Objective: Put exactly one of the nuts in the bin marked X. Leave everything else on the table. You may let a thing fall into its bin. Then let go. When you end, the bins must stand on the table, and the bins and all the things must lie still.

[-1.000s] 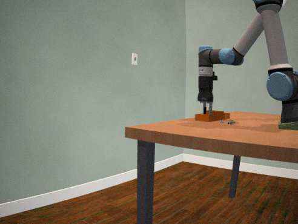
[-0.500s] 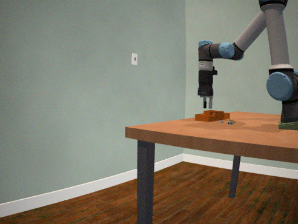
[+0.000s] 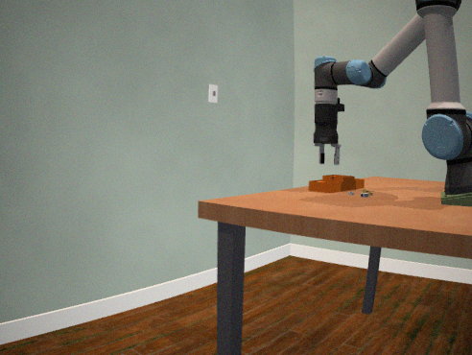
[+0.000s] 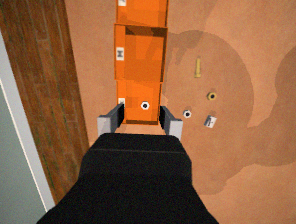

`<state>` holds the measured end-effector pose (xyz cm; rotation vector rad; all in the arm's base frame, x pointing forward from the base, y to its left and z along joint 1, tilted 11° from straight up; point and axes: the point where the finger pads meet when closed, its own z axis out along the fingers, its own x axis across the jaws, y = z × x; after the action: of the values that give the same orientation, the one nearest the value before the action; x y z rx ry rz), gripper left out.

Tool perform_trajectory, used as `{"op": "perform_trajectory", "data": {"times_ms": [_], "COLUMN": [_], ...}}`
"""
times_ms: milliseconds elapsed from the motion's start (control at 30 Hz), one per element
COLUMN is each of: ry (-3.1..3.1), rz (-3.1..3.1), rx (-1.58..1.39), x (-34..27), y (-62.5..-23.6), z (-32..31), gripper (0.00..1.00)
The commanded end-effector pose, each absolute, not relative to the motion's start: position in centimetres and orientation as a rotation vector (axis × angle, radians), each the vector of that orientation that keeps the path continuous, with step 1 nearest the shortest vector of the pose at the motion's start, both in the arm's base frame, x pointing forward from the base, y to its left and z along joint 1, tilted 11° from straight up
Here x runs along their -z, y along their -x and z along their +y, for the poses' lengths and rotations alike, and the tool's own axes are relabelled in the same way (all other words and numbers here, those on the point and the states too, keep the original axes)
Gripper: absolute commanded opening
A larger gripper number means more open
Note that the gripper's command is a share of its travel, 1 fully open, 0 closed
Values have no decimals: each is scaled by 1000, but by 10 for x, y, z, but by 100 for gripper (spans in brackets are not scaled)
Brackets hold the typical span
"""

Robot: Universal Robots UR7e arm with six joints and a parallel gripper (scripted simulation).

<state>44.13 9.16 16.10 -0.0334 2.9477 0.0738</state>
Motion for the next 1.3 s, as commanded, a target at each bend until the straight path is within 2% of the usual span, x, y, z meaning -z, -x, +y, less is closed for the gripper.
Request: {"op": "perform_trajectory", "data": {"times_ms": [0, 900, 1267], "ry": [34, 34, 34], "rz": [2946, 2946, 2946], "rx": [-74, -74, -74], "x": [-182, -272, -274], "y": [-438, -420, -420], "z": [90, 86, 86], "gripper": [100, 100, 100]}}
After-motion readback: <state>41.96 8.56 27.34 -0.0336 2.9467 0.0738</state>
